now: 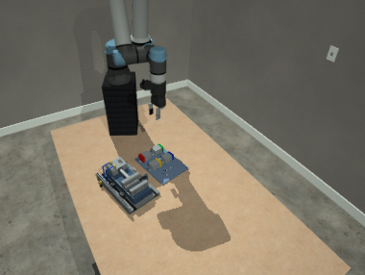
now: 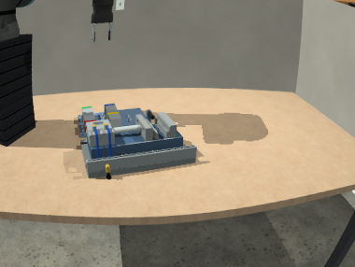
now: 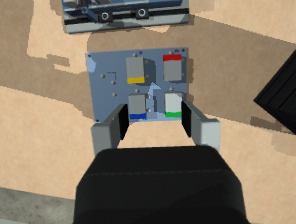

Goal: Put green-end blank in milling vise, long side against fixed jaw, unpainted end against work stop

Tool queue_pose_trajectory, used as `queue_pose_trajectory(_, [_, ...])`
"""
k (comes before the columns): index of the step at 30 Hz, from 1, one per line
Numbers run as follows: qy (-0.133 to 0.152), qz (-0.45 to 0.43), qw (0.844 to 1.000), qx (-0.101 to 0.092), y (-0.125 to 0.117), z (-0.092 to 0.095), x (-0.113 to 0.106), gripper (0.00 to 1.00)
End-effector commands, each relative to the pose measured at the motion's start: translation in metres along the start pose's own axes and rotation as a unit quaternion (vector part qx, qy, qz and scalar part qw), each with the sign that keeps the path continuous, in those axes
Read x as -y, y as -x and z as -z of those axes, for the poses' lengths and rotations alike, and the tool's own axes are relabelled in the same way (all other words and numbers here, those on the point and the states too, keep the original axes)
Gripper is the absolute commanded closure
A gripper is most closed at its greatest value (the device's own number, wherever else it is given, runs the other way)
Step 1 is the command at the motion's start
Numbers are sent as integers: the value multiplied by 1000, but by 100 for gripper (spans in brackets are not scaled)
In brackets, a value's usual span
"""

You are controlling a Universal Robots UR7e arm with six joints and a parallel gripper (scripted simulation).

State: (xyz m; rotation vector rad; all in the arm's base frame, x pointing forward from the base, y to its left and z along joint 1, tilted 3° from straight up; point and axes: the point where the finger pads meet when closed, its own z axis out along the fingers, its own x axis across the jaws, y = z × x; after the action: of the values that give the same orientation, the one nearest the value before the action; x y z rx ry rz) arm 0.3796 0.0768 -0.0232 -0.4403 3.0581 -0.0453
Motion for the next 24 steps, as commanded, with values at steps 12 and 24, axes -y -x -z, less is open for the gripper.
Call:
queue_pose_trajectory(12, [0,0,1000,1,0,-1,-3,0])
queue_pose_trajectory(24, [0,0,1000,1,0,-1,-4,0])
